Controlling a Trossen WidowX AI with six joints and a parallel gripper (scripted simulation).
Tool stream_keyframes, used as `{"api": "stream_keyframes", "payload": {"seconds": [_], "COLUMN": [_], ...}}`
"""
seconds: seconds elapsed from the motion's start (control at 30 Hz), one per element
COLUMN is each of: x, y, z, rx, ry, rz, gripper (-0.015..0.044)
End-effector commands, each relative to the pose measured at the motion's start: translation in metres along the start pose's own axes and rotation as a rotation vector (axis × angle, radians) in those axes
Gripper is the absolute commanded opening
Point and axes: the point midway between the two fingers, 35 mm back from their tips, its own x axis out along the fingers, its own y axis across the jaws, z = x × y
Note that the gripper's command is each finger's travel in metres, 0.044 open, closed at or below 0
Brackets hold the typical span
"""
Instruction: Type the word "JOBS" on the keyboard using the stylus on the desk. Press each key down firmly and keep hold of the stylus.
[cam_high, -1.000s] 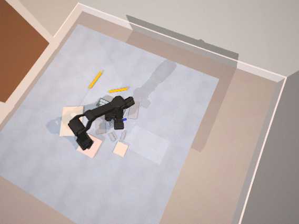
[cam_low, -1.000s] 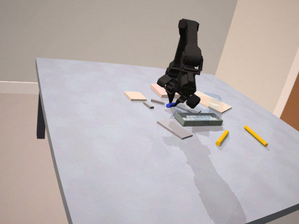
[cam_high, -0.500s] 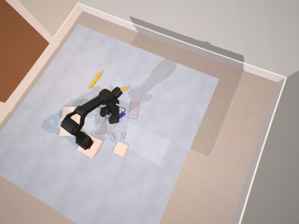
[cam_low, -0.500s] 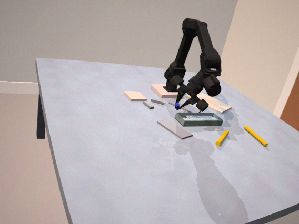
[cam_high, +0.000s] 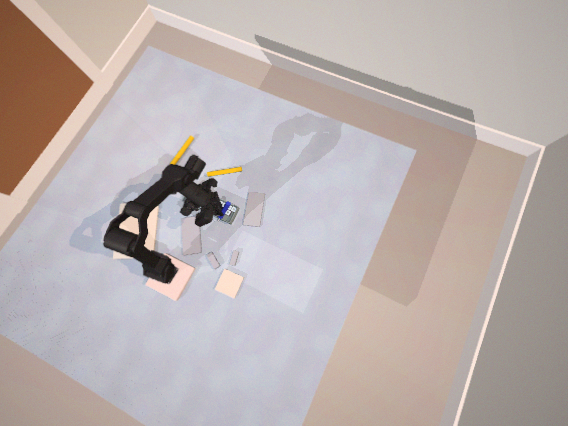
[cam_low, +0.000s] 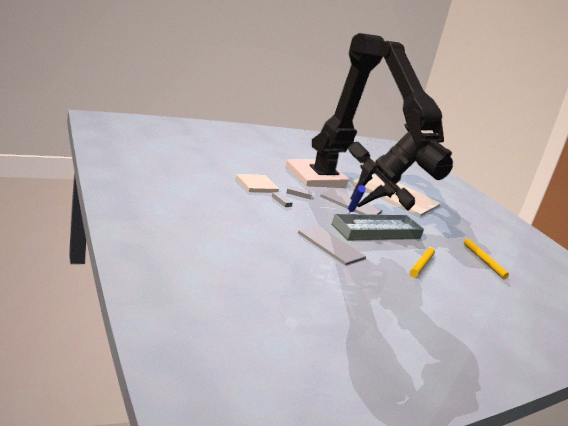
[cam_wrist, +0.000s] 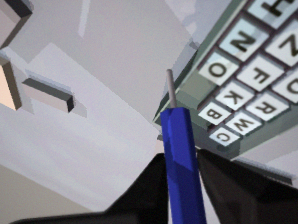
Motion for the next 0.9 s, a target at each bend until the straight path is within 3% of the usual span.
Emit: {"api": "stream_keyframes", "payload": {"seconds": [0.0, 0.6, 0.87], "x": [-0.011, -0.076, -0.081], "y": [-0.006, -0.032, -0.034], "z": [0.002, 0.017, 0.02], "rx": [0.033, 0.237, 0.257], "ry": [0.105, 0.523, 0.553], "rz": [-0.02, -0.258, -0.286], "gripper": [0.0, 0.0, 0.0]}}
